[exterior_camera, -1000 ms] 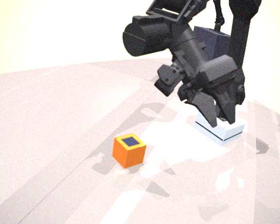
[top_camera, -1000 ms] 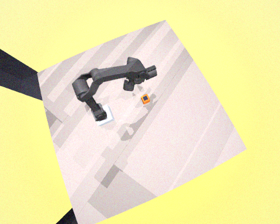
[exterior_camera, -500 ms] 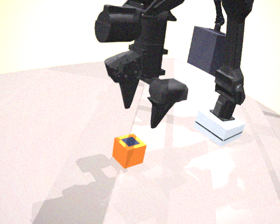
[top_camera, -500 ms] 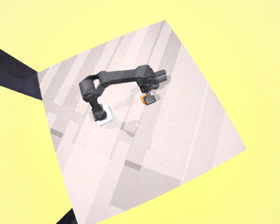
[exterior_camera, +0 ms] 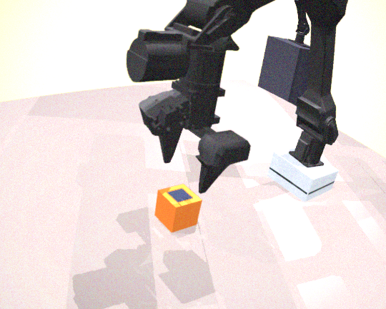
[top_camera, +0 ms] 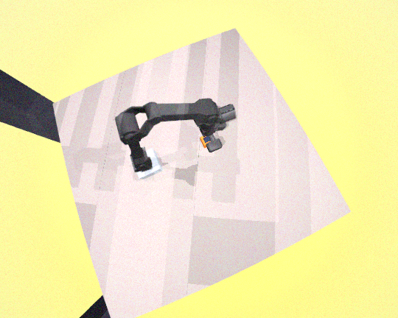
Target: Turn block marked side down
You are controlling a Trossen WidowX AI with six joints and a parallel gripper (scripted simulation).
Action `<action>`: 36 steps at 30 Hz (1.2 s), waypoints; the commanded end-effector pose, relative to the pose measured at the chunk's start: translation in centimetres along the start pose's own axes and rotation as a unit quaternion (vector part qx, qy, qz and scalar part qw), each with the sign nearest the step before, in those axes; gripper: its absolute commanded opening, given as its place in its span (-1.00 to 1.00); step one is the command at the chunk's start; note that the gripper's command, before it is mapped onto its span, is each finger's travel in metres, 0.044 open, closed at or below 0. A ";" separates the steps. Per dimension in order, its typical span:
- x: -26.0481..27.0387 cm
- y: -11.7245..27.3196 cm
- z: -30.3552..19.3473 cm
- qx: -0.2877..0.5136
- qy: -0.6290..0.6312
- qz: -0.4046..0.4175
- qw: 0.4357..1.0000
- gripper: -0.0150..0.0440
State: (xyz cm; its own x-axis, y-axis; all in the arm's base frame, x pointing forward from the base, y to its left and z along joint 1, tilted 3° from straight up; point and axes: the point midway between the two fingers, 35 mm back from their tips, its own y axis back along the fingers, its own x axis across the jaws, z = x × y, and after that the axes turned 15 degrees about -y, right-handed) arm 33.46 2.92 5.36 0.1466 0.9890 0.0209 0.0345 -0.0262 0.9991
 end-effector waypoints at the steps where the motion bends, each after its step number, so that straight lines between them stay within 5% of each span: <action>1: 0.0 -0.8 0.1 -0.004 0.003 -0.001 1.000 1.00; 32: 0.0 -5.5 0.1 -0.003 0.003 -0.001 1.000 1.00; 36: 0.0 -5.5 0.1 -0.003 0.003 -0.001 1.000 0.64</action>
State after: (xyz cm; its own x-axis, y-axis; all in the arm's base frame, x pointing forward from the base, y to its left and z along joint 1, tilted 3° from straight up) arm 33.42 3.06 0.04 0.1410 0.9898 0.0215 0.0264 -0.0255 0.9993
